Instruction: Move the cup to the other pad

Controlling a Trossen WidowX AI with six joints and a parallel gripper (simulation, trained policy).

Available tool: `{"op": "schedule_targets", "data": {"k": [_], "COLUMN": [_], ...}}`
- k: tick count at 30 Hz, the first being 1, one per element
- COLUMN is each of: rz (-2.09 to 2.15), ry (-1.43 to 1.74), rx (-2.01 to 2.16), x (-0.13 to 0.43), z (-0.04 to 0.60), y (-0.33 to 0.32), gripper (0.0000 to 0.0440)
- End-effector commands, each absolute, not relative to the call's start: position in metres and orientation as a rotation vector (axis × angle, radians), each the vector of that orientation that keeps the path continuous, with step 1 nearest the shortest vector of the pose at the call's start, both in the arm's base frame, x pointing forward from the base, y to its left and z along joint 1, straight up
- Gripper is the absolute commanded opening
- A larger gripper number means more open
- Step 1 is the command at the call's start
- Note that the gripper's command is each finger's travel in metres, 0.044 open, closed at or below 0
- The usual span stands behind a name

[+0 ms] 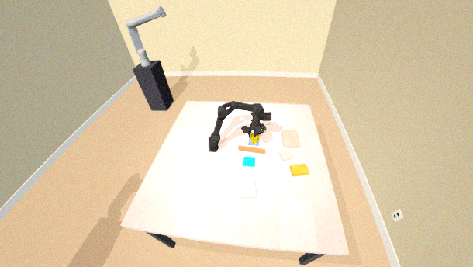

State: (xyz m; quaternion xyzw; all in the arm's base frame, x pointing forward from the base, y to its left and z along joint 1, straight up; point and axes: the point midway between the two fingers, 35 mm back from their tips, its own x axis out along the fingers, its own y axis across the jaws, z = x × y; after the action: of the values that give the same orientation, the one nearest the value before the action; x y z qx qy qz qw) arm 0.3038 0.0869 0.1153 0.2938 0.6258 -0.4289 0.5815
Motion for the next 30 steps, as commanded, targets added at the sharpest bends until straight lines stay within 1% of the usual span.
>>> {"op": "schedule_targets", "data": {"k": [1,12,14,20,22,30], "rz": [-1.016,-0.986,-0.974,-0.945,-0.938,-0.934], "ry": [1.470,1.514,1.517,1.512,1.510,1.498], "rx": [0.661,0.599,0.590,0.569,0.565,0.591], "x": [0.302,0.297,0.296,0.295,0.294,0.290], "z": [0.100,0.065,0.061,0.059,0.061,0.074], "y": [0.085,0.084,0.084,0.081,0.079,0.076], "gripper": [0.0202,0.0201,0.0170,0.0029,0.0000,0.0000]}}
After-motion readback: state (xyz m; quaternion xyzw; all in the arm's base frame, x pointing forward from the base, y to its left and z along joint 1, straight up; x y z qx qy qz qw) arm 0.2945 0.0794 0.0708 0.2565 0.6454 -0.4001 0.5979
